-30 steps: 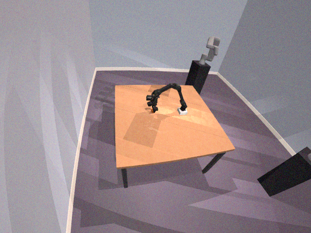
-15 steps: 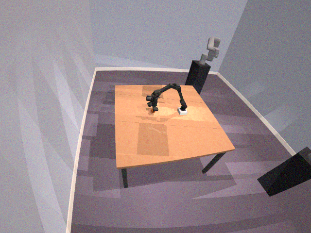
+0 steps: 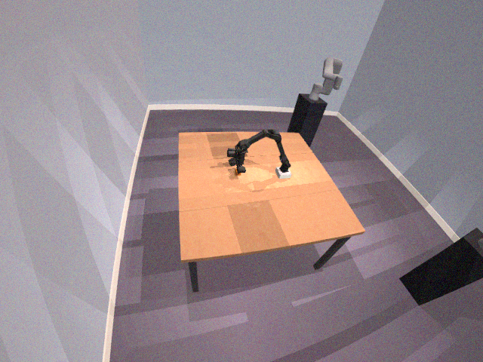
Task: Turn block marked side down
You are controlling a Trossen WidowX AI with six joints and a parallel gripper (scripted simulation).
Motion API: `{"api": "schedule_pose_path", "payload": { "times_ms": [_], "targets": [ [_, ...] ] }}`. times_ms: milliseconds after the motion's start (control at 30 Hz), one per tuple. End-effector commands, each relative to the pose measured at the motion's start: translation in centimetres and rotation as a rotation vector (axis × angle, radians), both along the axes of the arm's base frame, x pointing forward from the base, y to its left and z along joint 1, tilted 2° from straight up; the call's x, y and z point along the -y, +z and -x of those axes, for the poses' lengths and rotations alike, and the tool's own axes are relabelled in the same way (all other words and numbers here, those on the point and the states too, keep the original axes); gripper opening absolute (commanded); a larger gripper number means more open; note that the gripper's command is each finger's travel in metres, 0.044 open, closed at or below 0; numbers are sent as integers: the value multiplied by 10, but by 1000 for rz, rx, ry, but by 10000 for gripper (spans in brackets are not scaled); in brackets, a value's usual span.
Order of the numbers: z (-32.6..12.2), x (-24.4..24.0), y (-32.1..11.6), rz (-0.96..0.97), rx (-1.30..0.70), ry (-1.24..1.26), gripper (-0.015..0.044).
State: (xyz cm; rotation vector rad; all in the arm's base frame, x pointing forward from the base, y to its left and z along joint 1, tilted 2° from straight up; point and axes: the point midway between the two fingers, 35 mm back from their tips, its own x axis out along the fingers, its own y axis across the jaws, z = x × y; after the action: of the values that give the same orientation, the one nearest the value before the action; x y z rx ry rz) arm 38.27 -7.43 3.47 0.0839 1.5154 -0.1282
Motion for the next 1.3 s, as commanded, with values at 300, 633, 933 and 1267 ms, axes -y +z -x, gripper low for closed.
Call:
{"api": "schedule_pose_path", "payload": {
  "times_ms": [300,633,933,1267],
  "targets": [
    [1,-1,29,-1,11,6,0],
    [-2,0,24,16,152,8,0],
    [-2,0,21,33,280,10,0],
    [1,-1,20,53,423,14,0]
  ]
}}
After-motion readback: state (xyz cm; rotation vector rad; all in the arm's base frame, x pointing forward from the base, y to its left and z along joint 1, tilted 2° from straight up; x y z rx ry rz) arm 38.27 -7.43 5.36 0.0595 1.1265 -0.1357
